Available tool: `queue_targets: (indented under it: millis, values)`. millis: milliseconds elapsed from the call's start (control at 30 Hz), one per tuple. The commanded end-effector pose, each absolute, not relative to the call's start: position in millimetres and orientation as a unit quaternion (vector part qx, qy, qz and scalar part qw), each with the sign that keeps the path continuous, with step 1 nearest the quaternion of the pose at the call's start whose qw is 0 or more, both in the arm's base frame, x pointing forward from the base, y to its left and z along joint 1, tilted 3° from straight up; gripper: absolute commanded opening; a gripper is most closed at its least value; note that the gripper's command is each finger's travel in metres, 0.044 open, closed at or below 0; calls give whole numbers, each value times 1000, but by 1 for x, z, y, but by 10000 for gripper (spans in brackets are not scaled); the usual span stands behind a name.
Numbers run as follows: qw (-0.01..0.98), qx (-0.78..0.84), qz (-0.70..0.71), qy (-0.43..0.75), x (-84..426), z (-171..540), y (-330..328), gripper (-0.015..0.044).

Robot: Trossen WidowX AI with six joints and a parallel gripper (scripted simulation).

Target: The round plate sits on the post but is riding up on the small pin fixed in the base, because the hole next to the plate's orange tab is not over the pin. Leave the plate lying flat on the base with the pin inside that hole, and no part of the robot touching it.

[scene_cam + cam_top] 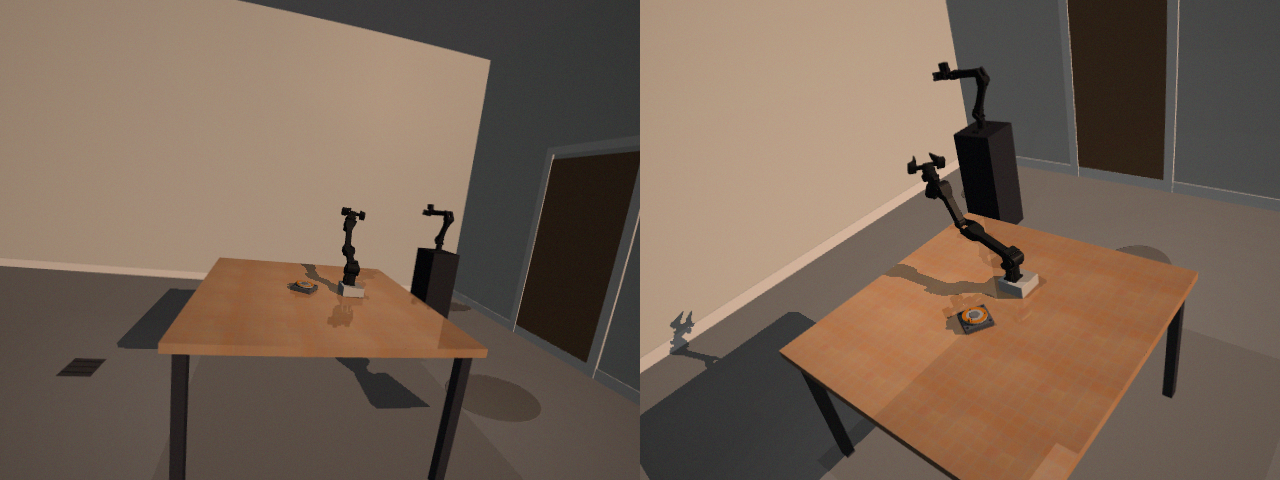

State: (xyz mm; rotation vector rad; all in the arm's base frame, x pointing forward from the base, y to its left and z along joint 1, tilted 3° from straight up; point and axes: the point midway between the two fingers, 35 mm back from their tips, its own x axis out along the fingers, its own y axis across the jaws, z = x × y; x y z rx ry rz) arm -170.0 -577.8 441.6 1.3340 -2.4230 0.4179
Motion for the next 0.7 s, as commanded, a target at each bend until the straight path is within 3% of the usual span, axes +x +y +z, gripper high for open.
queue_targets:
  millis: [0,67,267,467,667]
  values:
    - [178,466,155,-852,-173,450,-572,374]
    - [227,443,204,-843,-189,502,-530,321]
    - [283,414,254,-827,-200,556,-476,164]
    - [387,359,336,-780,-197,639,-364,6]
    - [494,298,390,-718,-174,697,-245,0]
